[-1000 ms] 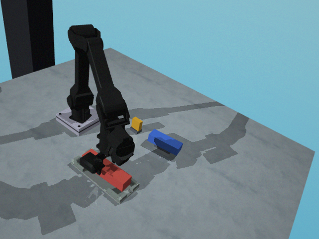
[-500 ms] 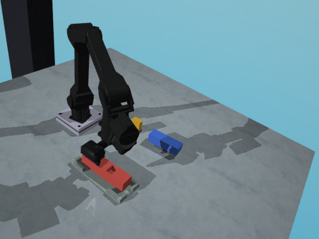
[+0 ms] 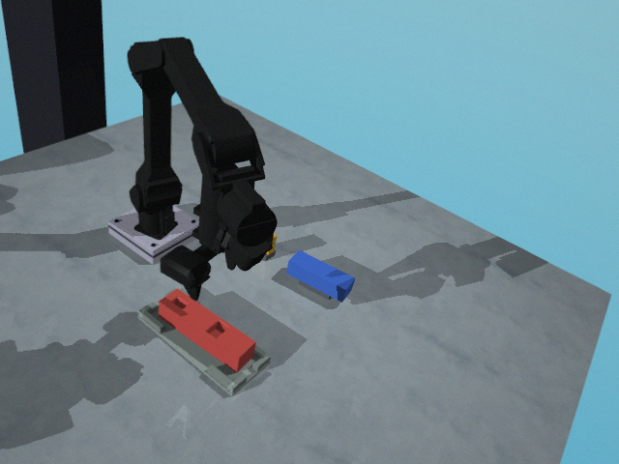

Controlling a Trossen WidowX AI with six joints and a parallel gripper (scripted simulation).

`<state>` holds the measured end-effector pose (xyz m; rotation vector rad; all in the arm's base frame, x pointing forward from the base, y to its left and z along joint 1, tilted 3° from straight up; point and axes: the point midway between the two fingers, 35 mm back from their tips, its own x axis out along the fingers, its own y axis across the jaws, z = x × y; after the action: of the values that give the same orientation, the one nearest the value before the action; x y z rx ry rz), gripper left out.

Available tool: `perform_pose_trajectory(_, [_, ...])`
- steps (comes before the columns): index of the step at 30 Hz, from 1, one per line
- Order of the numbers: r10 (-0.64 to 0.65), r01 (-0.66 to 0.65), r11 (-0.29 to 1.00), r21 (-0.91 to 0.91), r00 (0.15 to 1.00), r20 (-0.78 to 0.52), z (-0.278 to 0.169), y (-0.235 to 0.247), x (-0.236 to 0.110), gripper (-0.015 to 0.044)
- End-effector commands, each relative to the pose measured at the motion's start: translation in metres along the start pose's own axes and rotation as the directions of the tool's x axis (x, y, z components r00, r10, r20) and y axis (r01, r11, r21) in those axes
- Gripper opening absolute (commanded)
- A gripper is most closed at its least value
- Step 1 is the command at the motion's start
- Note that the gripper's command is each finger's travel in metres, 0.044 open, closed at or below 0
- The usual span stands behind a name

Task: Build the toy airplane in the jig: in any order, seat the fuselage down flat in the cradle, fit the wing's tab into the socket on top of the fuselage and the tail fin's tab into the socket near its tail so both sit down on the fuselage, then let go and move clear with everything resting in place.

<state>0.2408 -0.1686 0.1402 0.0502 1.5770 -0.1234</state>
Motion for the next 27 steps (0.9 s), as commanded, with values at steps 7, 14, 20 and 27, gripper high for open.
perform_pose_trajectory(7, [0.029,-0.028,0.998,-0.06,0.999,0.015,0.044,0.065,0.006,0.044])
perform_pose_trajectory(14, [0.034,-0.033,0.998,-0.044,0.999,0.008,0.078,0.157,0.012,0.044])
perform_pose_trajectory(20, [0.027,-0.027,0.999,-0.021,1.0,0.0,0.084,0.25,0.02,0.044])
perform_pose_trajectory(27, [0.027,-0.027,0.999,-0.02,1.0,0.0,0.084,0.253,0.022,0.044])
